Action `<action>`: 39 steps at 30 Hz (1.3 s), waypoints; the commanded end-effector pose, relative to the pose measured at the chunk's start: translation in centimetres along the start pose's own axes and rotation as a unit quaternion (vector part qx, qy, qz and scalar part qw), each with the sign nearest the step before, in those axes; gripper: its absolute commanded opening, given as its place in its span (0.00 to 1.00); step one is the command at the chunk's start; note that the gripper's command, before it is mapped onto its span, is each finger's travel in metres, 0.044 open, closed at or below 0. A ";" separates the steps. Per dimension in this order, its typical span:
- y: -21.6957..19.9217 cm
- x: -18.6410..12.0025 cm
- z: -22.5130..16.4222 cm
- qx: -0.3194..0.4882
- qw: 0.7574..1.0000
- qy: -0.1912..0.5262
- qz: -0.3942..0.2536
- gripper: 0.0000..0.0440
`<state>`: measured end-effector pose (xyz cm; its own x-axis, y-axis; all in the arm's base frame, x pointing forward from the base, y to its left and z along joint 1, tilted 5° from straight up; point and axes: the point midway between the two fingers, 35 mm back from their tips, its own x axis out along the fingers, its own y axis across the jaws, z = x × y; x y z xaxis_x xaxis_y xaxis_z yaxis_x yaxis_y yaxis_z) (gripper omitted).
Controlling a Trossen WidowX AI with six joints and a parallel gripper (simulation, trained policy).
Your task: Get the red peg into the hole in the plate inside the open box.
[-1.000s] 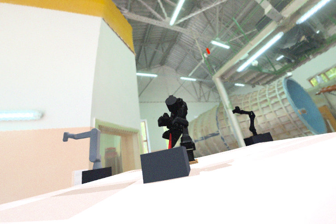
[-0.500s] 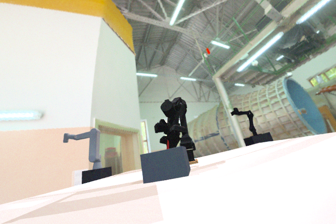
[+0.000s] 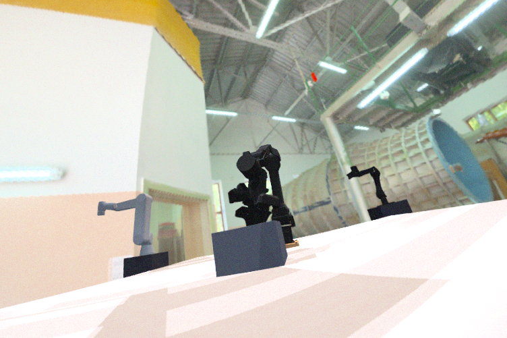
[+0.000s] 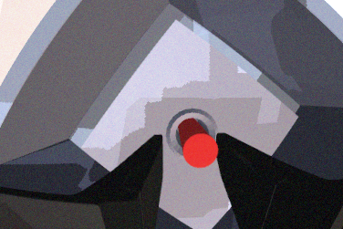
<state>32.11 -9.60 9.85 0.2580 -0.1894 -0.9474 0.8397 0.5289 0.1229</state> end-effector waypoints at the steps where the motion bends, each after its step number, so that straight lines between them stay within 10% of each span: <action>1: 0.5 -0.4 1.0 -0.012 1.000 -0.003 -0.002 0.29; 39: -0.1 1.3 7.3 -0.060 0.996 0.035 -0.051 0.30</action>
<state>35.85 -15.48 10.69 0.1405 -0.1932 -0.9711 0.7946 0.6070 -0.0058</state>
